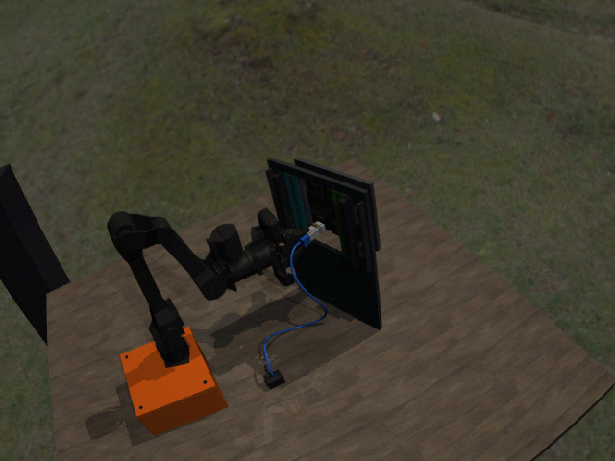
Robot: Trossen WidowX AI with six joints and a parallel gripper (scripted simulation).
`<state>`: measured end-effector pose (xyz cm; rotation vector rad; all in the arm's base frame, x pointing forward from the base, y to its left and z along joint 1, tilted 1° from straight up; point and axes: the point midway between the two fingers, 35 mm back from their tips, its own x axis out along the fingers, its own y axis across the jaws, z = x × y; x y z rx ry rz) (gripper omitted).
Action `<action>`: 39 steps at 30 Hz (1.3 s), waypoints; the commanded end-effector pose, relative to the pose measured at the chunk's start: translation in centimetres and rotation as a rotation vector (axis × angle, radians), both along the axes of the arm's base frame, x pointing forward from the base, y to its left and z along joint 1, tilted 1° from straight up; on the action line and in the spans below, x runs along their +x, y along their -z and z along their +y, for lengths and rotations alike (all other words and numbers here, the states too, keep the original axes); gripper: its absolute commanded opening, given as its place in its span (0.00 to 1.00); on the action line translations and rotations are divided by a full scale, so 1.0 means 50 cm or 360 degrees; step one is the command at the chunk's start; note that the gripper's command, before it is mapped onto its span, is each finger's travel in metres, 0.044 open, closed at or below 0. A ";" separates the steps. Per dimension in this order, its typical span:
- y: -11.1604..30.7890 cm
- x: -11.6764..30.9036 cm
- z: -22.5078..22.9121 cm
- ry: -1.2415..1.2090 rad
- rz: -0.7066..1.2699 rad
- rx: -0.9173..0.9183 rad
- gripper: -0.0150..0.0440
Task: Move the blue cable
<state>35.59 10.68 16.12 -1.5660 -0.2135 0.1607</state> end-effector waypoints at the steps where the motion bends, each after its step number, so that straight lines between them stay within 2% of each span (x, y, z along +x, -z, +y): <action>1: -0.002 0.001 -0.001 0.0006 -0.0008 0.0003 0.25; 39: -0.006 0.011 0.005 0.0007 -0.0013 0.0005 0.25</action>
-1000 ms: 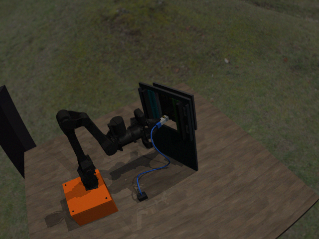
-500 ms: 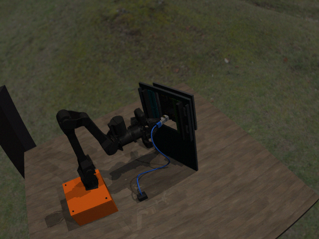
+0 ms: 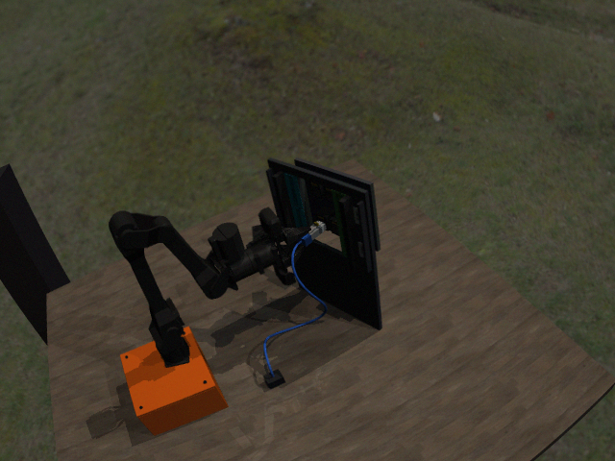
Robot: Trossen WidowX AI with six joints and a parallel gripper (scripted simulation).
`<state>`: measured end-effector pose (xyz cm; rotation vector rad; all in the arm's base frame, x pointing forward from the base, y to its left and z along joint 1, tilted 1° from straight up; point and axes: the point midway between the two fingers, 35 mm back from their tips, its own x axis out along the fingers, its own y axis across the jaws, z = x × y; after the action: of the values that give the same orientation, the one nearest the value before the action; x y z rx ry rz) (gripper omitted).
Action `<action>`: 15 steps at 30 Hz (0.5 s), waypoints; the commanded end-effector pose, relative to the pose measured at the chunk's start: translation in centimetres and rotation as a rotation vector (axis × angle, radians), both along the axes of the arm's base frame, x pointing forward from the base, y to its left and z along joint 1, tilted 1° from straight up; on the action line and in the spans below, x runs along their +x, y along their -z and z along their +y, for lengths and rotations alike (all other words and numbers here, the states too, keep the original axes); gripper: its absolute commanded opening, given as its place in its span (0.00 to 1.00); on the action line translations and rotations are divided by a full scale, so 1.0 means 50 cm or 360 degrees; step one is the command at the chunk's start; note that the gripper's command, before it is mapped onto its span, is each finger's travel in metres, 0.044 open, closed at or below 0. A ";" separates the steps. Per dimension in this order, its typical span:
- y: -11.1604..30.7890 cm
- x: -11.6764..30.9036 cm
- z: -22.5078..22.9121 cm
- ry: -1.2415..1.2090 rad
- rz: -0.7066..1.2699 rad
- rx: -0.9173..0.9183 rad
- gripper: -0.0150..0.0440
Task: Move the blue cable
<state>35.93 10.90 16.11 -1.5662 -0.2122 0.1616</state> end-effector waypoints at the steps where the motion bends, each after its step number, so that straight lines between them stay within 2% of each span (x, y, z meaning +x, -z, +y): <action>1: -0.006 0.004 0.000 0.0006 -0.0015 0.0005 0.25; 15: -0.007 0.007 0.002 0.0007 -0.0016 0.0006 0.25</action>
<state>36.07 10.99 16.12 -1.5660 -0.2125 0.1610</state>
